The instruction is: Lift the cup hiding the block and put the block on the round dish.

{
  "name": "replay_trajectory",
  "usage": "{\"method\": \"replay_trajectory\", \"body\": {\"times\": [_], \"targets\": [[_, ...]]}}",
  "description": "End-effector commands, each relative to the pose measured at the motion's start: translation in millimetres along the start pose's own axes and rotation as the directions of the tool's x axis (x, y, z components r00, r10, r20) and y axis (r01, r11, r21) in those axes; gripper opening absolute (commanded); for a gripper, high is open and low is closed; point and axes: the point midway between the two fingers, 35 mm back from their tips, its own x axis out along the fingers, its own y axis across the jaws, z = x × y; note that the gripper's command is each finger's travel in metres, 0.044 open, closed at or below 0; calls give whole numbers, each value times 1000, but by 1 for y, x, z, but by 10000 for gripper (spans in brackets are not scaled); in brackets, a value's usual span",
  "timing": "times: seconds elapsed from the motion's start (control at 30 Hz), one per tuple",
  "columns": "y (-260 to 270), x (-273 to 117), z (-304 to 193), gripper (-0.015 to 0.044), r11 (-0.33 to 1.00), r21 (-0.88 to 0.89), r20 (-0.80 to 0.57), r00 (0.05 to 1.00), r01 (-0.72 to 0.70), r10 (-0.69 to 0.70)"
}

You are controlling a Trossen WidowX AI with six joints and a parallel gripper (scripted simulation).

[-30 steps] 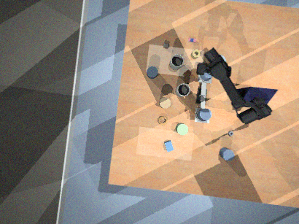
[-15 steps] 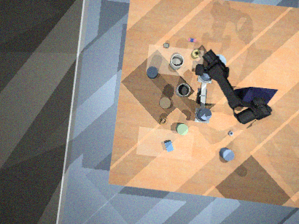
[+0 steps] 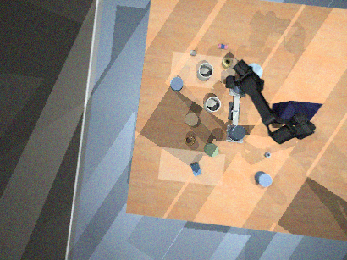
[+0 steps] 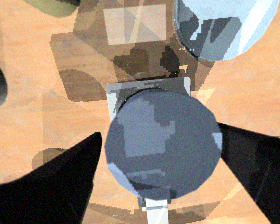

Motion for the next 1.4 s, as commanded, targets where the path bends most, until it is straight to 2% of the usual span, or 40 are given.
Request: {"method": "replay_trajectory", "body": {"times": [0.0,0.13,0.23,0.5,0.9,1.37], "targets": [[-2,8,0,440,1000,9,-7,1000,3,-2],[-3,11,-1,440,1000,9,-8,1000,3,-3],[-3,11,-1,361,1000,9,-8,1000,3,-3],[-3,11,-1,308,1000,9,-8,1000,3,-3],[-1,1,1,0,1000,10,-6,1000,2,-2],[2,-16,3,0,1000,10,-3,1000,2,-2]]}}
